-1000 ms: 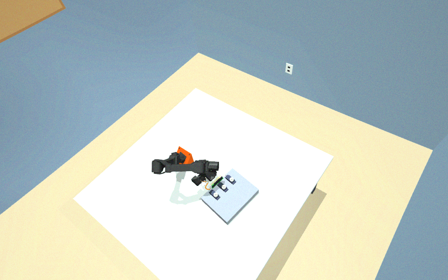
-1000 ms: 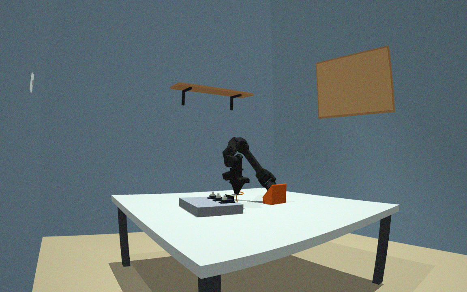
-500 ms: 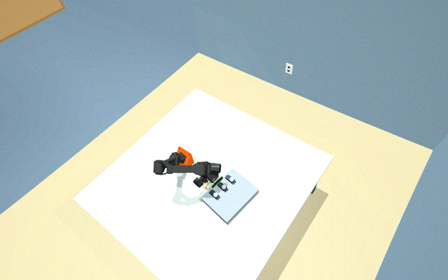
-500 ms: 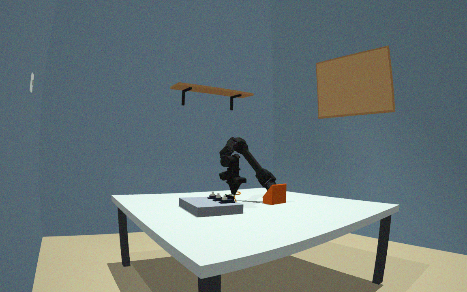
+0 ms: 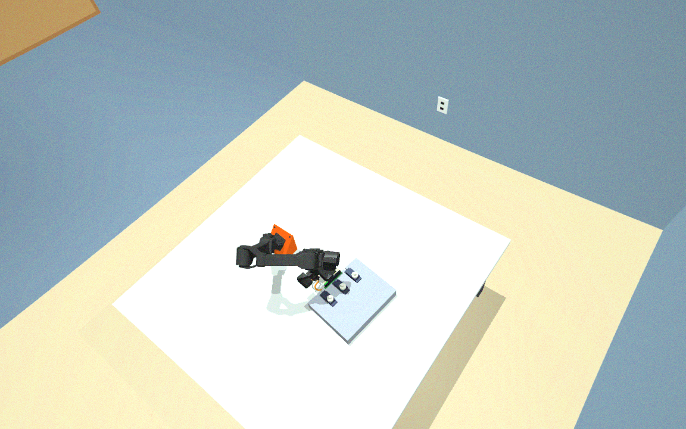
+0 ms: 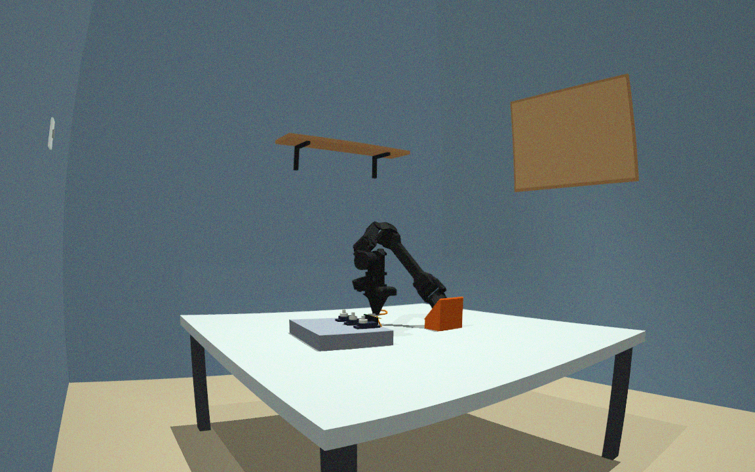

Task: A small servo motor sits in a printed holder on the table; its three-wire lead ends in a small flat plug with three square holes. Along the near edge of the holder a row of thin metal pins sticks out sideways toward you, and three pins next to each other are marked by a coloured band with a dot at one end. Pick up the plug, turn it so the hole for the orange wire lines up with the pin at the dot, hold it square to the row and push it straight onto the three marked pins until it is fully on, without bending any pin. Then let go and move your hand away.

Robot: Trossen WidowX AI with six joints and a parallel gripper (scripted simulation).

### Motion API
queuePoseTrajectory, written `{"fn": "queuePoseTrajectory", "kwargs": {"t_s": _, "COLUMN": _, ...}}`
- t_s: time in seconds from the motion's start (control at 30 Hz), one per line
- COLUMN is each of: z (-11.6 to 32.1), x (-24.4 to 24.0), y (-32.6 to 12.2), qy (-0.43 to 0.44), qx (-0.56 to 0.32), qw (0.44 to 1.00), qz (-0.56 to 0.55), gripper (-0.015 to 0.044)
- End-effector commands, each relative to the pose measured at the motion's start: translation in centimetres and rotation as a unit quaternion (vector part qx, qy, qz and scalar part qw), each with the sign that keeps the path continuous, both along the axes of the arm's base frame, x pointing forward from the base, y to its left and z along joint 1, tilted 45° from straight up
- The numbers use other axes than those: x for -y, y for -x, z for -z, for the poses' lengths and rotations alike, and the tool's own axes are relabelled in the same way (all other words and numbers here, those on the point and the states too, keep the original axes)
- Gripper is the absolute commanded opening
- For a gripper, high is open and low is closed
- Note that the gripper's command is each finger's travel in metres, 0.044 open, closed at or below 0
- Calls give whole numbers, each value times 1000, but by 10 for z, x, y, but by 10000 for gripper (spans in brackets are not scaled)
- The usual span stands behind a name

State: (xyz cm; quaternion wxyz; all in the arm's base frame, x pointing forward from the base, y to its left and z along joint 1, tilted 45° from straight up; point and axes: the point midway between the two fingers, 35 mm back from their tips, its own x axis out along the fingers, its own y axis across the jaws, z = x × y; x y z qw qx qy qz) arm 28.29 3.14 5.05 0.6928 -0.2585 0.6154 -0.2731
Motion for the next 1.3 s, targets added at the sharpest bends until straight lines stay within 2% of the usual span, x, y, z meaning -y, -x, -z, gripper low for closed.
{"fn": "queuePoseTrajectory", "kwargs": {"t_s": 0.0, "z": -2, "x": 0, "y": -4, "qy": 1, "qx": 1, "qw": 1000, "qz": -2, "gripper": 0}}
{"fn": "queuePoseTrajectory", "kwargs": {"t_s": 0.57, "z": -4, "x": 0, "y": -15, "qy": 1, "qx": 1, "qw": 1000, "qz": -2, "gripper": 0}}
{"fn": "queuePoseTrajectory", "kwargs": {"t_s": 0.87, "z": -1, "x": -1, "y": -11, "qy": 1, "qx": 1, "qw": 1000, "qz": -2, "gripper": 236}}
{"fn": "queuePoseTrajectory", "kwargs": {"t_s": 1.1, "z": -40, "x": -40, "y": -5, "qy": 0, "qx": 0, "qw": 1000, "qz": -2, "gripper": 420}}
{"fn": "queuePoseTrajectory", "kwargs": {"t_s": 1.13, "z": -42, "x": -42, "y": -5, "qy": 0, "qx": 0, "qw": 1000, "qz": -2, "gripper": 440}}
{"fn": "queuePoseTrajectory", "kwargs": {"t_s": 1.27, "z": -42, "x": -42, "y": -5, "qy": 0, "qx": 0, "qw": 1000, "qz": -2, "gripper": 440}}
